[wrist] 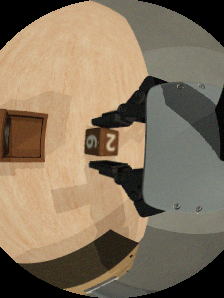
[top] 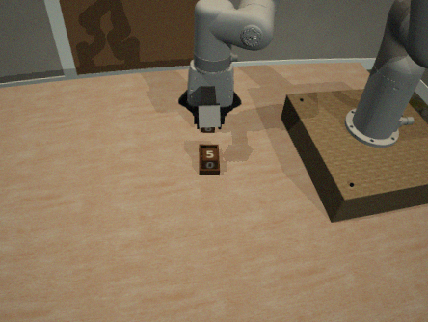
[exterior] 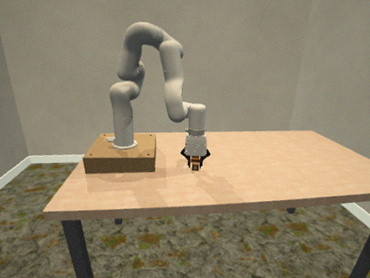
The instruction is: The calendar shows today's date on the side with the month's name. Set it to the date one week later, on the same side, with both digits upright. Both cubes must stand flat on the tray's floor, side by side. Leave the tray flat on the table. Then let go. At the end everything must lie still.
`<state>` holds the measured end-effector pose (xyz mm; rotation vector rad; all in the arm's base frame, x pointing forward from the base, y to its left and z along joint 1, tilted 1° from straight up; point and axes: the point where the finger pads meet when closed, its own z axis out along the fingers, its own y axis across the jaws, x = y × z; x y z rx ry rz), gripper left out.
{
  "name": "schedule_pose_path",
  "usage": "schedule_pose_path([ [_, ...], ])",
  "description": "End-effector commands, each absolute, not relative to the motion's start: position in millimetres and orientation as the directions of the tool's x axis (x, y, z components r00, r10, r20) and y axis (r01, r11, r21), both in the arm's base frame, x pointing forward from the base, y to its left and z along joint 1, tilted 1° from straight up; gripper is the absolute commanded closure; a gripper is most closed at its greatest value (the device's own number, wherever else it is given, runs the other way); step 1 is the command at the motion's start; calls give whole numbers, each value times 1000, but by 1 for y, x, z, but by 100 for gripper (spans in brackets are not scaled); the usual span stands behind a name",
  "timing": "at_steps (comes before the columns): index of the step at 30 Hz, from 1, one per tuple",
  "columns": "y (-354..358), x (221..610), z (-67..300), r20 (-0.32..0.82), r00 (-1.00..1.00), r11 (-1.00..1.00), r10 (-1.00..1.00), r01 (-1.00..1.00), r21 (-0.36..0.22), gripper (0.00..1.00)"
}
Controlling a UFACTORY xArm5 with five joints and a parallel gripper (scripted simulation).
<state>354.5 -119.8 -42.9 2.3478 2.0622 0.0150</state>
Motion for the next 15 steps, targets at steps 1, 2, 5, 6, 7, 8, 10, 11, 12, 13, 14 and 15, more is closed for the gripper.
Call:
schedule_pose_path([
  [1,-120,356,-42,-4,129,-129,992,991,22,51],
  [2,-120,356,-42,-4,129,-129,992,991,22,51],
  [5,-120,356,-42,-4,129,-129,992,991,22,51],
  [6,-120,356,-42,-4,129,-129,992,991,22,51],
  [7,-120,356,-42,-4,129,-129,992,991,22,51],
  [8,-120,356,-42,-4,129,-129,992,991,22,51],
  [10,-120,356,-42,-4,129,-129,992,991,22,51],
  [11,-120,356,-42,-4,129,-129,992,991,22,51],
  [12,-120,356,-42,-4,129,-129,992,991,22,71],
  [13,-120,356,-42,-4,129,-129,992,991,22,71],
  [14,-120,356,-42,-4,129,-129,992,991,22,71],
  [15,-120,356,-42,-4,129,-129,992,991,22,71],
])
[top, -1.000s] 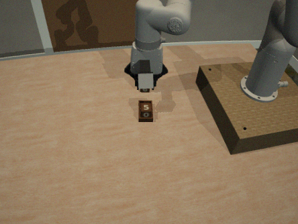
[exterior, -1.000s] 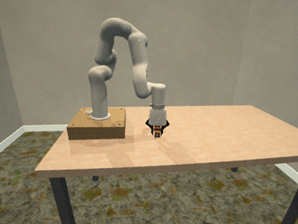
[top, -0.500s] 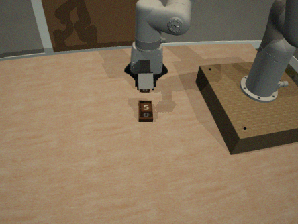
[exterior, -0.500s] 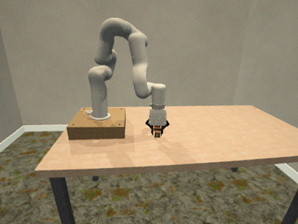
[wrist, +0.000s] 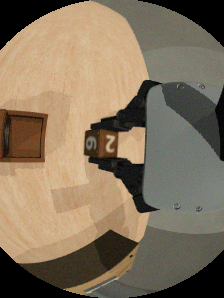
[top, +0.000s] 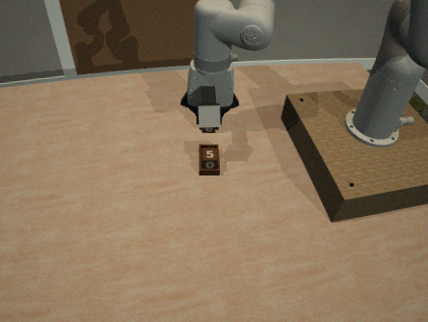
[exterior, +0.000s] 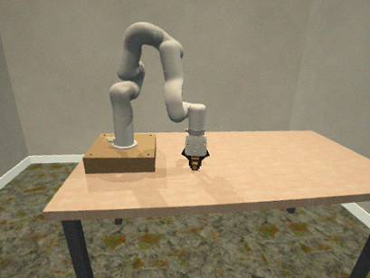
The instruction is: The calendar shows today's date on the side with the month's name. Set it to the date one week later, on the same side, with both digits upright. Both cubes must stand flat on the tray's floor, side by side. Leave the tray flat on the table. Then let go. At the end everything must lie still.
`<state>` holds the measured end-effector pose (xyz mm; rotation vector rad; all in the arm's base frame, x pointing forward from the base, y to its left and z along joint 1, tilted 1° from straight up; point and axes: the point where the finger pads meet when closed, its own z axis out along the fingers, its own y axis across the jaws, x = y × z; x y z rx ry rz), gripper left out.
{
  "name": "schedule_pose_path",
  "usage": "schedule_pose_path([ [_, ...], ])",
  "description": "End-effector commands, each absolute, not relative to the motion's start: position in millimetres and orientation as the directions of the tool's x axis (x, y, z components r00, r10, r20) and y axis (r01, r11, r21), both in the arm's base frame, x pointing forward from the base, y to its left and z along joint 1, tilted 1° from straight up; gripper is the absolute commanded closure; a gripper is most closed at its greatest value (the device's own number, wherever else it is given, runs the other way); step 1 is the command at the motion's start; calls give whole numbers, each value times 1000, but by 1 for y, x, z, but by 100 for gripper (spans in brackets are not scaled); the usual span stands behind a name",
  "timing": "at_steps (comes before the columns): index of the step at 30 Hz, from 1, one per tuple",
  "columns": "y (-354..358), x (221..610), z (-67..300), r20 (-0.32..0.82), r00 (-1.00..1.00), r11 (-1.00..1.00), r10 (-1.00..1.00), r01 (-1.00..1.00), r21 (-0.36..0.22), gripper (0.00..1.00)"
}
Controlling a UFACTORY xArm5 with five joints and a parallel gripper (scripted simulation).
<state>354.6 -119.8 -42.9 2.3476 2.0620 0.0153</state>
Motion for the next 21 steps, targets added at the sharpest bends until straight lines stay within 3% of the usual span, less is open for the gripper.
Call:
schedule_pose_path([
  [1,-120,356,-42,-4,129,-129,992,991,22,71],
  [21,-120,356,-42,-4,129,-129,992,991,22,71],
])
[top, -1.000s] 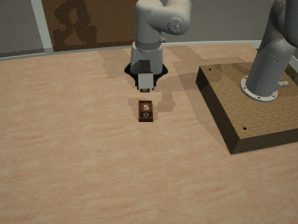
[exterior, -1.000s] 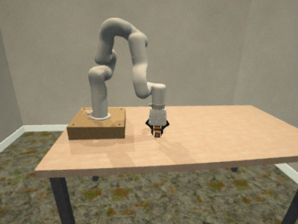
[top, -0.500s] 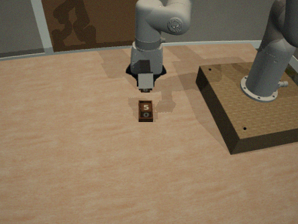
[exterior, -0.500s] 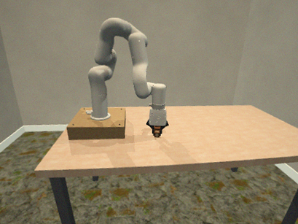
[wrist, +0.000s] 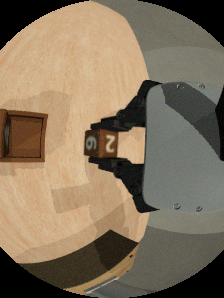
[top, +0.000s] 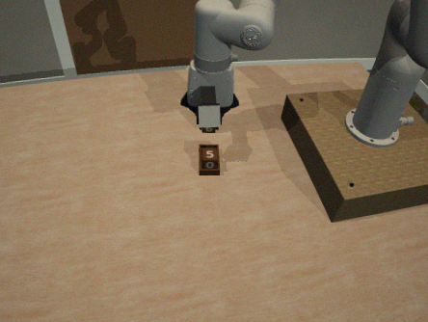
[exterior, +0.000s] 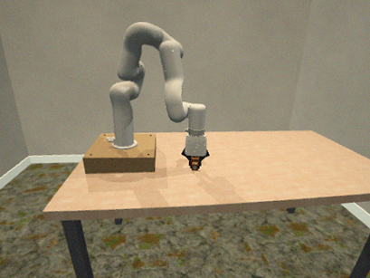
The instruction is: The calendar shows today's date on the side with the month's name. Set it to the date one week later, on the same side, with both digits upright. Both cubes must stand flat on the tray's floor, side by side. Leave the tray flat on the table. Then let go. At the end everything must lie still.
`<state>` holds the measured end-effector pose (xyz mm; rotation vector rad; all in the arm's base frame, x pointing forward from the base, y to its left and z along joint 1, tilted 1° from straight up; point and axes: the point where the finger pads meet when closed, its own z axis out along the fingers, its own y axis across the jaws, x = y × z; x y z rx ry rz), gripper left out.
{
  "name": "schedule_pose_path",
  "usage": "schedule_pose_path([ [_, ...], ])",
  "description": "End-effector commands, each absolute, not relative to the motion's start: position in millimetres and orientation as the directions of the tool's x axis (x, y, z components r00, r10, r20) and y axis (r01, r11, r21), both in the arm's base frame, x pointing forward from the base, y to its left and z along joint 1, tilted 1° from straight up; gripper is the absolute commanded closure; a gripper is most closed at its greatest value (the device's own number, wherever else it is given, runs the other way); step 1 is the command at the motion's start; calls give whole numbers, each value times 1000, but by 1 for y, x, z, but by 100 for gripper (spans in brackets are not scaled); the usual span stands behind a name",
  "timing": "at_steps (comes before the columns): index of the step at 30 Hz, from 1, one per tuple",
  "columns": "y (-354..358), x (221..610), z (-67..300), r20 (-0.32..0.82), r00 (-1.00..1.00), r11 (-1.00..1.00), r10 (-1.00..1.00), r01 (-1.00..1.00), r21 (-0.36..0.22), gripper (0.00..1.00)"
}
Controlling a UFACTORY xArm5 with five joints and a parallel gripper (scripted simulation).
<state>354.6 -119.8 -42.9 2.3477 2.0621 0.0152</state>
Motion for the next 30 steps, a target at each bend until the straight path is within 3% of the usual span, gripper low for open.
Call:
schedule_pose_path([
  [1,-120,356,-42,-4,129,-129,992,991,22,71],
  [14,-120,356,-36,-4,129,-129,992,991,22,71],
  [20,-120,355,-16,-4,129,-129,992,991,22,71],
  [30,-120,354,50,-4,129,-129,992,991,22,71],
])
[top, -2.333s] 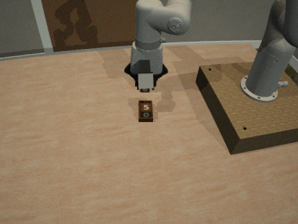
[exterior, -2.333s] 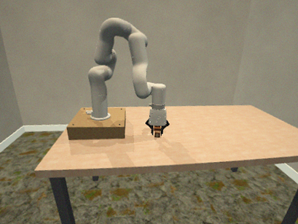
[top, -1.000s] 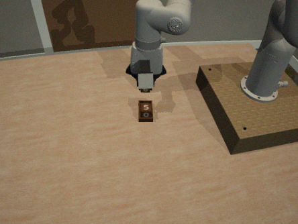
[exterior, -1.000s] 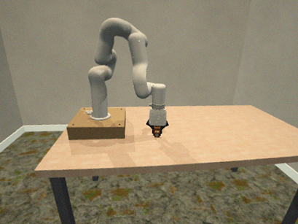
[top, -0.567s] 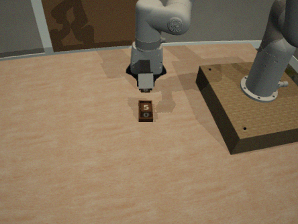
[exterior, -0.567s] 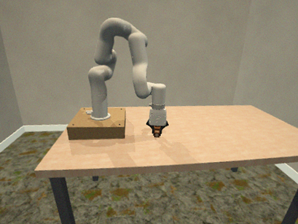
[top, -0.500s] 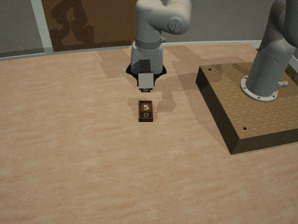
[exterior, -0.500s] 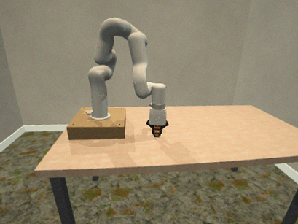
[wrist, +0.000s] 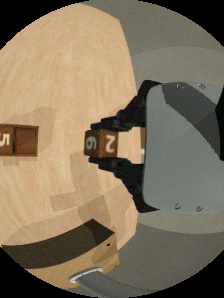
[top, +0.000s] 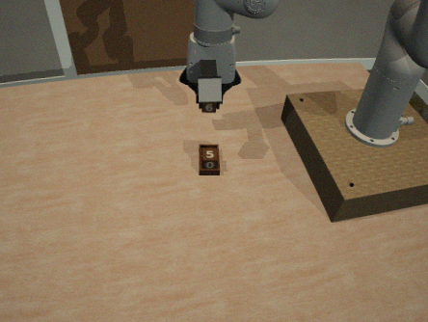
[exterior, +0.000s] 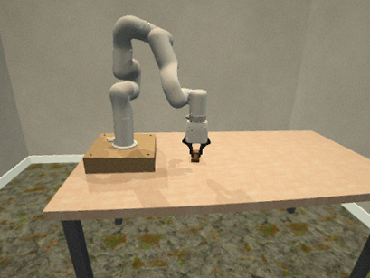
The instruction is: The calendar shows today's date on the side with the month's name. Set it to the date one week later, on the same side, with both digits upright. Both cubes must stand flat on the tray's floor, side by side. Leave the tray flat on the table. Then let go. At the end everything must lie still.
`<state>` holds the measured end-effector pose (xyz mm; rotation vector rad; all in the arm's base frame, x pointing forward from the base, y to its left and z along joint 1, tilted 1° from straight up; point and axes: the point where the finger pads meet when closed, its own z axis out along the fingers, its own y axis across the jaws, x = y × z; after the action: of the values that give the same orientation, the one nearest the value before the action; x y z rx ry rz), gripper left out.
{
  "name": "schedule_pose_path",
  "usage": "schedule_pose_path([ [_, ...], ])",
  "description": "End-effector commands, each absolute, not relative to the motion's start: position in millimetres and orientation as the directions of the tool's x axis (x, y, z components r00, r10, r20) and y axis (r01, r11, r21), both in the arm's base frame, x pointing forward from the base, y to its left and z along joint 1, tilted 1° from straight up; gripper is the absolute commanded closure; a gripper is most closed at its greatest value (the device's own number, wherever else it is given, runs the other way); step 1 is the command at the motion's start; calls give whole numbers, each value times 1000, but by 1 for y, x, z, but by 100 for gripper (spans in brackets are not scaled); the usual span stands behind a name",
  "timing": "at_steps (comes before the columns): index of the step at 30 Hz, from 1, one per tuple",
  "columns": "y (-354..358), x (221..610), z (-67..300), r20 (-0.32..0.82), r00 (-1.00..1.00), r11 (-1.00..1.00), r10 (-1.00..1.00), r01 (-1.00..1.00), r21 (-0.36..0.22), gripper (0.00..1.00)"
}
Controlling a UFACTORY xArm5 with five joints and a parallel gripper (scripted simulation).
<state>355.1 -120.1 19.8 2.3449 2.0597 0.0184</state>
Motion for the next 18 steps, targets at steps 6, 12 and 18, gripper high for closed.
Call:
schedule_pose_path([
  [6,-120,354,57,-4,129,-129,992,991,22,71],
  [12,-120,354,57,-4,129,-129,992,991,22,71],
  [18,-65,363,63,-1,125,-125,992,992,22,71],
])
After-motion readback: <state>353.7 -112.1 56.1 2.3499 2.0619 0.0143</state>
